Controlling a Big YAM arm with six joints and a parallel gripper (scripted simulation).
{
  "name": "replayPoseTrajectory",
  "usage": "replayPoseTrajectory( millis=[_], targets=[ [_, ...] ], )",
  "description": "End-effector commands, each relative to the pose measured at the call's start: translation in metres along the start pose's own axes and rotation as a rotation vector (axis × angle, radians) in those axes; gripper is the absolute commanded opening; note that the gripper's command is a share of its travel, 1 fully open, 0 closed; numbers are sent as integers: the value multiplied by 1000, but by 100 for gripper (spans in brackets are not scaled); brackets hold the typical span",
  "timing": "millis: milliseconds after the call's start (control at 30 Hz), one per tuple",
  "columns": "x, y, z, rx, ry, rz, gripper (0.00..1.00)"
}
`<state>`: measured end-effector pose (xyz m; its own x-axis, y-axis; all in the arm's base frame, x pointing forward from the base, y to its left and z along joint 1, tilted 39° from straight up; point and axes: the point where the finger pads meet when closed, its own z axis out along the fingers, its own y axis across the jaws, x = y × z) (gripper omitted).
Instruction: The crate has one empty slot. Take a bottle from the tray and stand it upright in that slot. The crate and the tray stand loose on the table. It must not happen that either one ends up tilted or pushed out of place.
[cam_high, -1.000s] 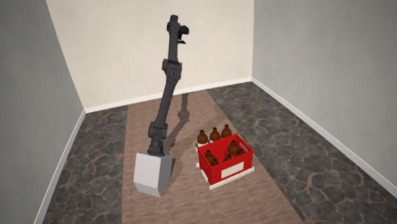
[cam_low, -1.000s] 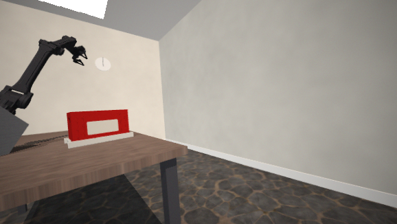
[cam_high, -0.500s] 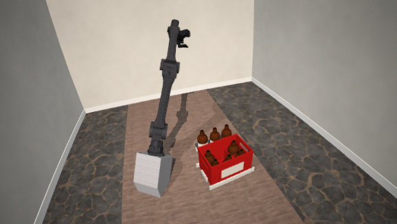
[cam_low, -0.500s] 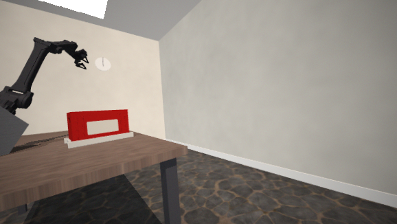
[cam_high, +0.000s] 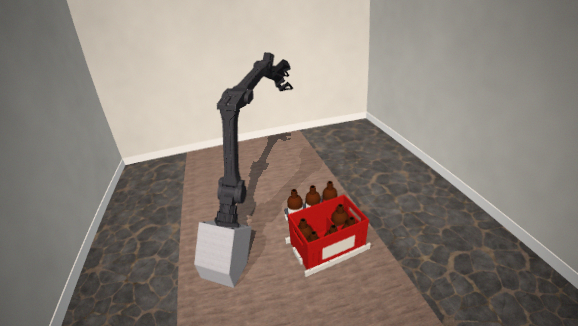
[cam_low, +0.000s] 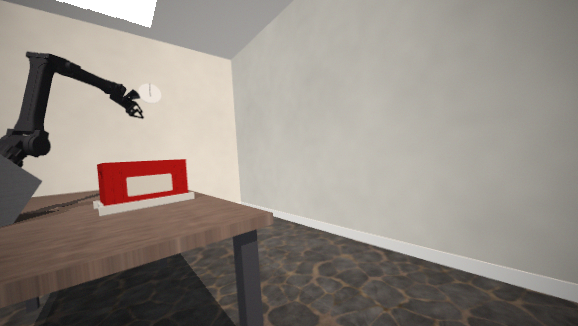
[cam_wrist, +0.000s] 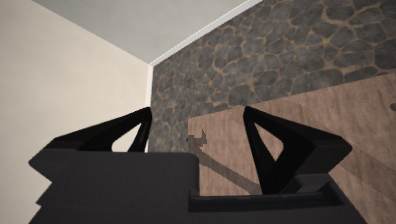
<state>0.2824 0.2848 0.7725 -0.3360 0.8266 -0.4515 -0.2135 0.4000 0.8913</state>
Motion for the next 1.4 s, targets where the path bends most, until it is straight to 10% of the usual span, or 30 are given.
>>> replayPoseTrajectory(
  millis=[0,533,600,1100,1167,1367],
  targets=[
    [-28,-5,4,-60,-70,-111,100],
    [-88,-168,97,104,-195,-599,100],
    [-112,-219,108,160,-214,-722,100],
    [-200,-404,83,383,-224,-1113,100],
    [-198,-506,87,550,23,-1030,100],
    [-223,-603,58,682,224,-877,100]
  ],
)
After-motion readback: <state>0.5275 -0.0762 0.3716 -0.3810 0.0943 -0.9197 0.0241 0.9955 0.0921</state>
